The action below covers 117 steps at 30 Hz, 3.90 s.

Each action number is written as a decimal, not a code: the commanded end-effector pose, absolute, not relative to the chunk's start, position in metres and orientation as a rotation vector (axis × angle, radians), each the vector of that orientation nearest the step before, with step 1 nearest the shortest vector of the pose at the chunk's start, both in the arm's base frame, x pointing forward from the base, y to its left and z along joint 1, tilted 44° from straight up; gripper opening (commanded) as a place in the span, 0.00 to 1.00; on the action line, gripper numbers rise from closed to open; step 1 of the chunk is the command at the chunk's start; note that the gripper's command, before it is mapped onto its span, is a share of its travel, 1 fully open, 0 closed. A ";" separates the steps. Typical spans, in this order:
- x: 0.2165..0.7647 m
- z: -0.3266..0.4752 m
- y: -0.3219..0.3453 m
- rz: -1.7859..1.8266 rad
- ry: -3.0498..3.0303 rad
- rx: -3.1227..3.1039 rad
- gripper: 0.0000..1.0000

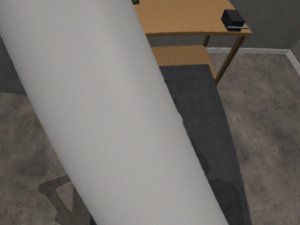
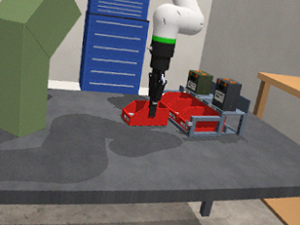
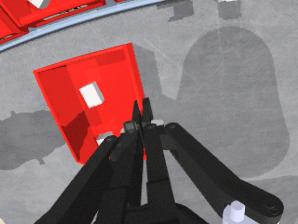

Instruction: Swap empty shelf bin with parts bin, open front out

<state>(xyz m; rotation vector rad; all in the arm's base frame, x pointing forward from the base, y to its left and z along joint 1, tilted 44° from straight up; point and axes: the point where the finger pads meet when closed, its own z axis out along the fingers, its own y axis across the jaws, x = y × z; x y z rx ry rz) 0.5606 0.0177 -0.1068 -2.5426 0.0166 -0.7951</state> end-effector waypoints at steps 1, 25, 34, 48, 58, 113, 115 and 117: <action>0.561 -0.107 0.017 -0.796 0.017 -2.543 0.10; 0.561 -0.107 0.017 -0.796 0.017 -2.543 0.24; 0.561 -0.107 0.017 -0.796 0.017 -2.543 0.24; 0.561 -0.106 0.017 -0.796 0.017 -2.543 0.24; 0.560 -0.105 0.016 -0.796 0.017 -2.543 0.24; 0.522 -0.055 -0.014 -0.796 0.017 -2.543 0.24; 0.521 -0.053 -0.015 -0.796 0.017 -2.543 0.24; 0.519 -0.051 -0.017 -0.796 0.017 -2.543 0.24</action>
